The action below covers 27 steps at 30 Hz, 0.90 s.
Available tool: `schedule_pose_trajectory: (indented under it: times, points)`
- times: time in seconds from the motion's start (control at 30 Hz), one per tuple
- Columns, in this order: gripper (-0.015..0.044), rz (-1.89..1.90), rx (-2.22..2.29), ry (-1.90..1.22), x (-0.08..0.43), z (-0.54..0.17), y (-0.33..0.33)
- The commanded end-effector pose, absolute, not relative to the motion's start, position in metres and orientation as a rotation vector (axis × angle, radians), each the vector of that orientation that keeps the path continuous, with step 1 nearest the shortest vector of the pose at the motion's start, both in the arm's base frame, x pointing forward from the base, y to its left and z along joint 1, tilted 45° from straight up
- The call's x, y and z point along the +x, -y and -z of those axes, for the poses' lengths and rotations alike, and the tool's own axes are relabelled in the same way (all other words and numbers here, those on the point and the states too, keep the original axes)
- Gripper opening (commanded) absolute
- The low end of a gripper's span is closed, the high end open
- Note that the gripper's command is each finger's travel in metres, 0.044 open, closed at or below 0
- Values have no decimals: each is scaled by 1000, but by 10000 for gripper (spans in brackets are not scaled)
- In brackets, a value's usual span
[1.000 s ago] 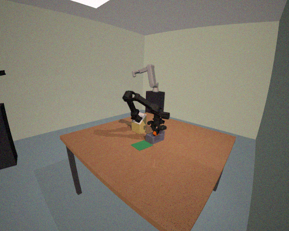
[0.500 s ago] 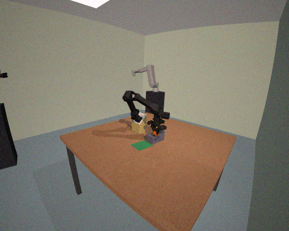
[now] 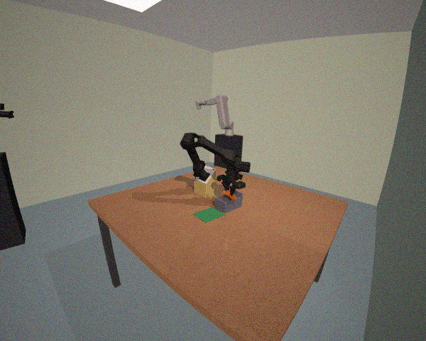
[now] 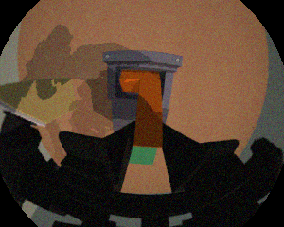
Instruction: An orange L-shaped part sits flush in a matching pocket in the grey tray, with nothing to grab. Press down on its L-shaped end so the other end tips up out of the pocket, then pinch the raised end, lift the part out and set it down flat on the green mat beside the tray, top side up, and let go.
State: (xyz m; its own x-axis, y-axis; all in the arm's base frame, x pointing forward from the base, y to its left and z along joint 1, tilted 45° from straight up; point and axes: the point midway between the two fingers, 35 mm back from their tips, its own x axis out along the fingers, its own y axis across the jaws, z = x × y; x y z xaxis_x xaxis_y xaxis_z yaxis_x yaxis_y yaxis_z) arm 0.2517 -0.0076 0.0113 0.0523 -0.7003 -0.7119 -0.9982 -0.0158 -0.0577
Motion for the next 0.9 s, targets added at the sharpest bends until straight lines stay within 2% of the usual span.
schedule_pose_trajectory:
  times: [0.0, 0.87]
  points:
    - [0, -682, -1771, -1693, 254, -17, 1]
    - [0, -683, -1771, -1693, 251, -45, -27]
